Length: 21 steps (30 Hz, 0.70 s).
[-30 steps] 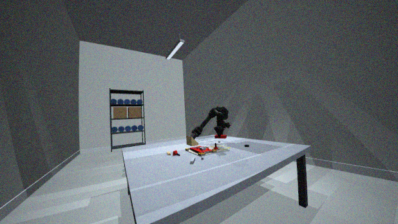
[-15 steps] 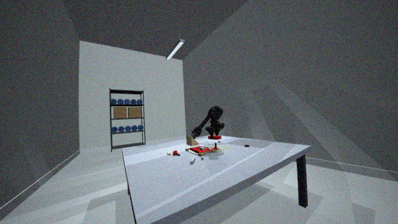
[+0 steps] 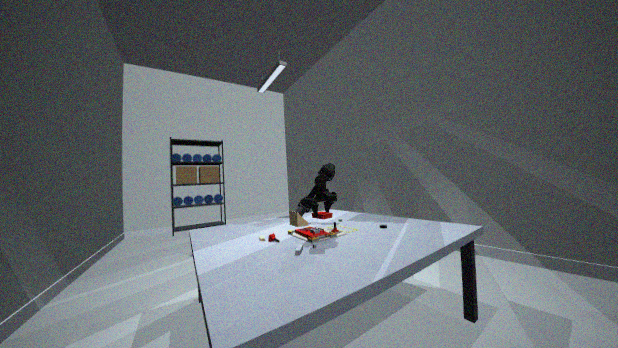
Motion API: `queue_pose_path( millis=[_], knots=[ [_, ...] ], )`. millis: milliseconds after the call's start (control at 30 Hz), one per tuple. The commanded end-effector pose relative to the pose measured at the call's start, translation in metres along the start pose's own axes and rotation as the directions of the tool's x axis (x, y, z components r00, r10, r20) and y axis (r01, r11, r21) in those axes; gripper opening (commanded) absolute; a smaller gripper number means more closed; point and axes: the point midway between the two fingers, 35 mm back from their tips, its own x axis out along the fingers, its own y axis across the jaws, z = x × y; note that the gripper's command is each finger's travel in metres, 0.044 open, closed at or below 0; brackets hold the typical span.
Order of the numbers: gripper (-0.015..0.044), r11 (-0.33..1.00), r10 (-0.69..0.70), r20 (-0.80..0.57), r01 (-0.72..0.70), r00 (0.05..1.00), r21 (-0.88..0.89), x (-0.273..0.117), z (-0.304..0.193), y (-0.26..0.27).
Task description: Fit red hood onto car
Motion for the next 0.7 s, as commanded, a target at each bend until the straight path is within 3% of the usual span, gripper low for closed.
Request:
queue_pose_path(
  millis=[0, 367, 667],
  knots=[
    [0.0000, 0.998, -0.004, 0.007, 0.004, 1.000, 0.064, -0.002, -0.004, -0.019],
    [0.0000, 0.988, 0.006, 0.008, -0.008, 1.000, 0.157, 0.002, -0.013, -0.042],
    [0.0000, 0.988, 0.007, 0.009, -0.008, 1.000, 0.157, 0.035, -0.014, -0.043]
  ],
)
